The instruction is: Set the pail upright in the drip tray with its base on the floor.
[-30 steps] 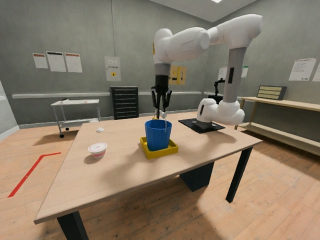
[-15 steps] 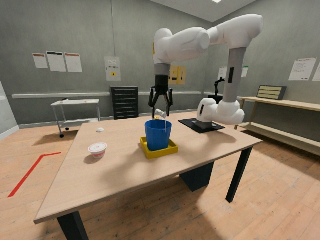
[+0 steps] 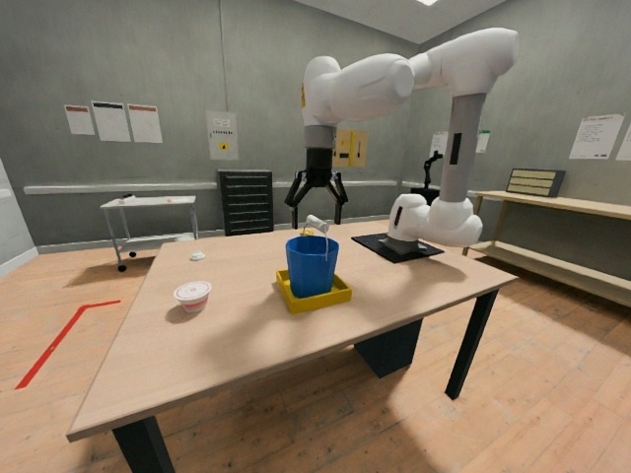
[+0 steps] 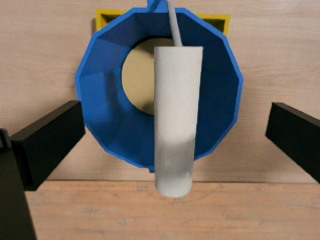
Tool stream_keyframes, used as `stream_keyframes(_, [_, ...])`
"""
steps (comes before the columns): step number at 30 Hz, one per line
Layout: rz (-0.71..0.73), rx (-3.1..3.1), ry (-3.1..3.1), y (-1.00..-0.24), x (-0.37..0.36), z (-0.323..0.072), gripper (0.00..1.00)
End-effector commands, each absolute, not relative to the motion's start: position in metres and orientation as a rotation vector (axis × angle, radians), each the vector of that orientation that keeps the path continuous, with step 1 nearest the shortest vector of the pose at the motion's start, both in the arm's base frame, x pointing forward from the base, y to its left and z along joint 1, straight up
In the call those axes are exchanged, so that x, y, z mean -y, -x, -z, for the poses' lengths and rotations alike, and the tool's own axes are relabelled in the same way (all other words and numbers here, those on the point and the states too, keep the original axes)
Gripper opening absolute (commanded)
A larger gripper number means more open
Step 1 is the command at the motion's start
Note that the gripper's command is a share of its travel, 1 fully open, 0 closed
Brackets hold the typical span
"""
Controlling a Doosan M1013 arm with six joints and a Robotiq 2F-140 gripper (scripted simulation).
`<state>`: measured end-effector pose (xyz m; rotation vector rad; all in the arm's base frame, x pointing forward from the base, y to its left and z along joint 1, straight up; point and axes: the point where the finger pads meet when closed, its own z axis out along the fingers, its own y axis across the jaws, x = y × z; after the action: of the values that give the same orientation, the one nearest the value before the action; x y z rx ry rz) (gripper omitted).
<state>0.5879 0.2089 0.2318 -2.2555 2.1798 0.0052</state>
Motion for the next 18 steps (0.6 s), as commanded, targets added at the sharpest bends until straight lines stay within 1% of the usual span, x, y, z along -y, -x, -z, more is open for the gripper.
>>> stream_keyframes(1, [-0.005,-2.179,2.255,-0.5881,-0.2090,-0.2325,1.00])
stream_keyframes(18, [-0.005,-2.179,2.255,-0.5881,-0.2090,-0.2340,1.00])
